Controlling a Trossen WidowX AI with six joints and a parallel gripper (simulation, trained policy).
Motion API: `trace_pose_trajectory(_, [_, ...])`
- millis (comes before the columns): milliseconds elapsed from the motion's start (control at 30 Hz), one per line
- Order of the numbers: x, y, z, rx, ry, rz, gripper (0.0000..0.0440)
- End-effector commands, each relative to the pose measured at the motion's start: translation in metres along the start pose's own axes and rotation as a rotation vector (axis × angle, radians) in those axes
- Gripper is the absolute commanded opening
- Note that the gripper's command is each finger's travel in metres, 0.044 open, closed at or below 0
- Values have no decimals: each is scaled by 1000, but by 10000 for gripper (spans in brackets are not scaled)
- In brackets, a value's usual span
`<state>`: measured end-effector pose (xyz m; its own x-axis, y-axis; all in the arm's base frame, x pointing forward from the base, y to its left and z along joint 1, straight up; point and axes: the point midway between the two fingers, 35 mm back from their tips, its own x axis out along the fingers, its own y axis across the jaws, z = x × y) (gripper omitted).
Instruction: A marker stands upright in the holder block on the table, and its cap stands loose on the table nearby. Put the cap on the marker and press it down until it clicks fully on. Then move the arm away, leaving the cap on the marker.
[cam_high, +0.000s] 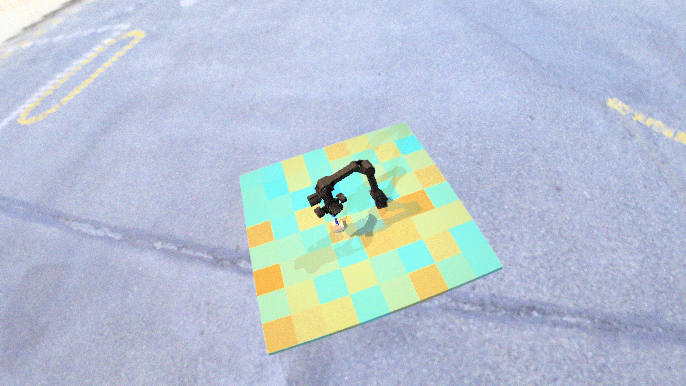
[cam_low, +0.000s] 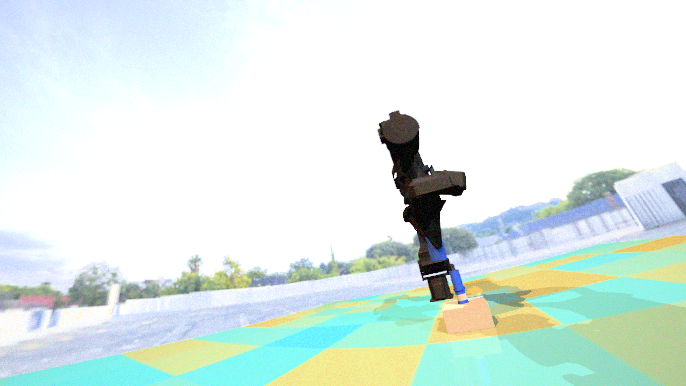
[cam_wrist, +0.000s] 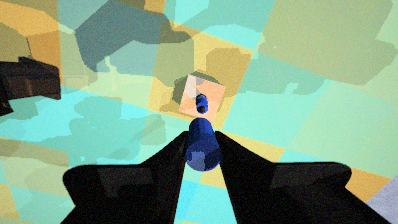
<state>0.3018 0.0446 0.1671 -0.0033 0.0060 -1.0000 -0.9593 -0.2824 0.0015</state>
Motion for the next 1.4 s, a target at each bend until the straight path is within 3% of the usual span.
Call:
trace_pose_trajectory(0, [-3, -4, 12, -11, -5, 7, 13])
trace_pose_trajectory(667, [18, -3, 17, -30, -12, 77, 0])
trace_pose_trajectory(1367, [70, 0, 17, -108, -47, 126, 2])
